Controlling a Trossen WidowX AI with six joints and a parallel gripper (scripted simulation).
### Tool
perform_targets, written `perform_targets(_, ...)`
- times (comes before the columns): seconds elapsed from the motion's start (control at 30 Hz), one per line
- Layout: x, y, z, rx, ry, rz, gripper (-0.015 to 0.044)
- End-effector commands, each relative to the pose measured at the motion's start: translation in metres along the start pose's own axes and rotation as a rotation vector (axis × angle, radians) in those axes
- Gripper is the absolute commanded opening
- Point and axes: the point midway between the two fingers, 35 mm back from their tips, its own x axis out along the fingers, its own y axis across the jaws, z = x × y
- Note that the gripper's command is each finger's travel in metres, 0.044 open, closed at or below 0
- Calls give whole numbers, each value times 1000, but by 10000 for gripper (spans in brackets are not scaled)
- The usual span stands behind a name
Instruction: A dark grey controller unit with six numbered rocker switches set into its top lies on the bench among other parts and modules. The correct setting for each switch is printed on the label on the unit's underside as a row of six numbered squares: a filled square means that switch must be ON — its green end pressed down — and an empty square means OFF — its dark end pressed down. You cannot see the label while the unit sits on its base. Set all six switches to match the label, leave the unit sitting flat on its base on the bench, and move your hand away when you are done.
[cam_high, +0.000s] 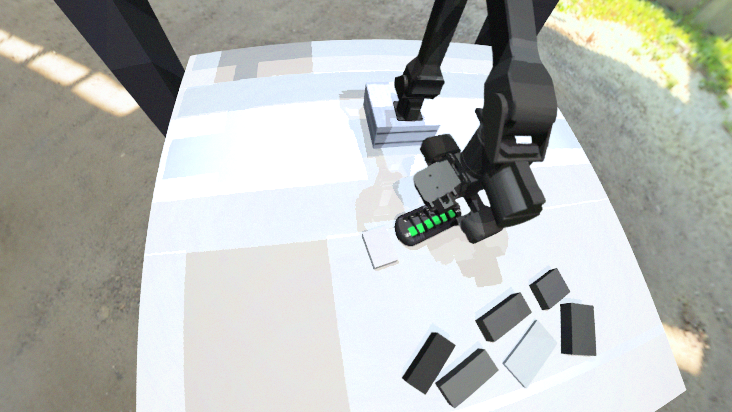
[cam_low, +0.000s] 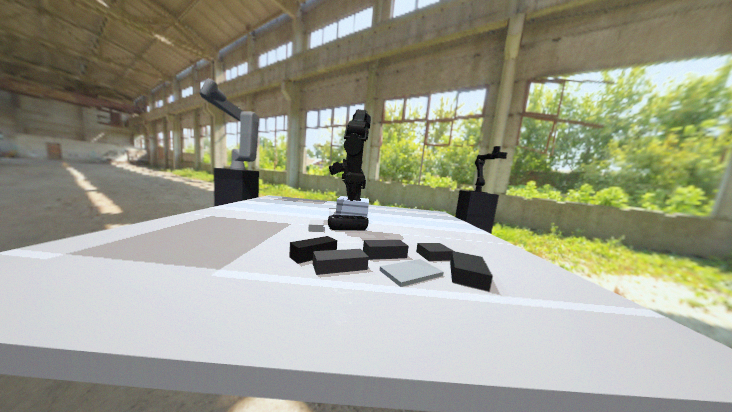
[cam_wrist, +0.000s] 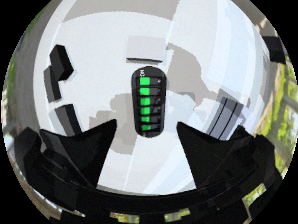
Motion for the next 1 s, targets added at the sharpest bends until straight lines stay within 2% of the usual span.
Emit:
perform_targets(0.0, 0, 0, 0, 0, 0, -1, 440)
perform_targets(0.4, 55, -48, 1, -70, 12, -14, 125)
perform_targets(0.57, 58, -51, 0, -74, 13, -15, 0)
perform_targets(0.97, 58, -51, 0, -74, 13, -15, 0)
